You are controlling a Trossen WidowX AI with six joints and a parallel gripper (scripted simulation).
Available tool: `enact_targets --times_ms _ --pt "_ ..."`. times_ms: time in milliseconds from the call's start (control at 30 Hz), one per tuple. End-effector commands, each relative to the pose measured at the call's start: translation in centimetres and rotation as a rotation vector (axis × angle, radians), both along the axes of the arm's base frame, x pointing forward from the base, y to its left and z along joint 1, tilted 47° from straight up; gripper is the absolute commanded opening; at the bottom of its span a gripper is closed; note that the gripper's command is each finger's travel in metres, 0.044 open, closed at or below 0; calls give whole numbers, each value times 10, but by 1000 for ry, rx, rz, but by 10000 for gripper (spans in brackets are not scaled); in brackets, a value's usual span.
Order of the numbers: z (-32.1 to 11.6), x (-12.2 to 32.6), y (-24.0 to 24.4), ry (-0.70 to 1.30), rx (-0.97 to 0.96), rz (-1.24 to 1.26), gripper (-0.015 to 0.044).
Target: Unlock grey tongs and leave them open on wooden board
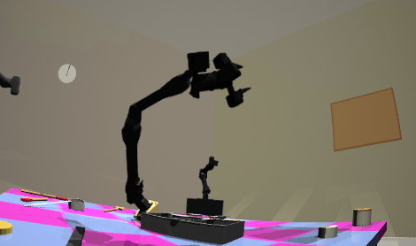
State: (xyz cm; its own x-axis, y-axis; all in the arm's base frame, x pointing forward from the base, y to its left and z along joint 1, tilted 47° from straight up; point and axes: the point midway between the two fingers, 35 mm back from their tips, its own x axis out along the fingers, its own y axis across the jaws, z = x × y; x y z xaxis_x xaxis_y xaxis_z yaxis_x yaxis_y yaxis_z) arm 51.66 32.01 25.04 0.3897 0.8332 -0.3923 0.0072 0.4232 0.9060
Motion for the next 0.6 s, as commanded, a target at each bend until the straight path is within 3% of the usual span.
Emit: enact_targets --times_ms 0,167,367,567 --pt "-2 0 -1 -9 -12 -1 374" --pt "-45 -1 -20 -174 -259 14 260" --pt "-125 -23 -70 -418 -784 192 260" --pt "-168 -49 -108 -519 -1106 409 260"
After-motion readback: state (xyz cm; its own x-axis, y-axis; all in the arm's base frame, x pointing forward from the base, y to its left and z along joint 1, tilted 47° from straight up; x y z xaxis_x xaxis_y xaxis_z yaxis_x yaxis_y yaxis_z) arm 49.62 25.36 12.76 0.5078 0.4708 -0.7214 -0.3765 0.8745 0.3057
